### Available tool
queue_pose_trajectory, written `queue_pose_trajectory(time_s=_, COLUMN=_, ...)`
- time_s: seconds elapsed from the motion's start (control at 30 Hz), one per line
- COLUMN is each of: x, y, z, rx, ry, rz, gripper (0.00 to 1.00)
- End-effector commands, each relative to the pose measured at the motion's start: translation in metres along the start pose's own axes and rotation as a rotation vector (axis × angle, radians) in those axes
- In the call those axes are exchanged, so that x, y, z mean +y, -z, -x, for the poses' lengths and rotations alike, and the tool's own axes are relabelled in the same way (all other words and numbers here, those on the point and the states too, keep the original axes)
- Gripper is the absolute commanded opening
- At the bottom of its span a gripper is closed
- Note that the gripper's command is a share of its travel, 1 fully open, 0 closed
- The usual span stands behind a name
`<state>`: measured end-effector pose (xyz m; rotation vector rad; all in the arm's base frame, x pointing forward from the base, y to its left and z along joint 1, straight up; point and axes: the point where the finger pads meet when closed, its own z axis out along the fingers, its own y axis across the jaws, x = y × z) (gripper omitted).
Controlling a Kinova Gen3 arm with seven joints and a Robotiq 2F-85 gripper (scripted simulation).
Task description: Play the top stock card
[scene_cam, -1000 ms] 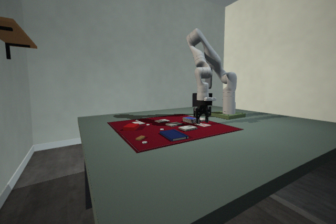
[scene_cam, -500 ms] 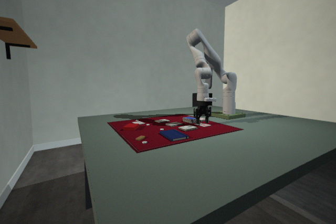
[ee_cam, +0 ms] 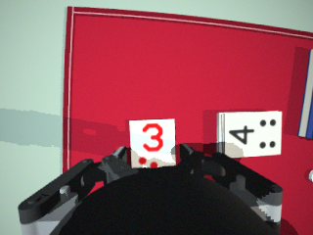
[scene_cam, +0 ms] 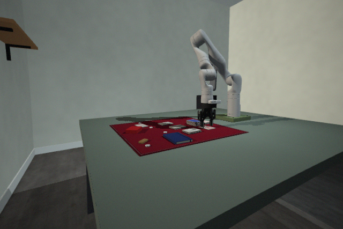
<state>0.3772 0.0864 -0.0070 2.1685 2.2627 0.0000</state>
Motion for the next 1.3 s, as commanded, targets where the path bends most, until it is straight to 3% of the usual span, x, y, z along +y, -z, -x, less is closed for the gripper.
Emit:
queue_pose_trajectory(time_s=0.0, x=0.0004, y=0.0, z=-0.0001, rx=0.0, ry=0.0, rz=0.001, gripper=0.85)
queue_pose_trajectory(time_s=0.93, x=0.0004, y=-0.0023, z=-0.0001, rx=0.0, ry=0.0, rz=0.001, gripper=0.85)
queue_pose_trajectory(time_s=0.97, x=0.0004, y=-0.0023, z=-0.0001, rx=0.0, ry=0.0, rz=0.001, gripper=0.72)
queue_pose_trajectory(time_s=1.27, x=0.0004, y=-0.0023, z=-0.0001, rx=0.0, ry=0.0, rz=0.001, gripper=0.72)
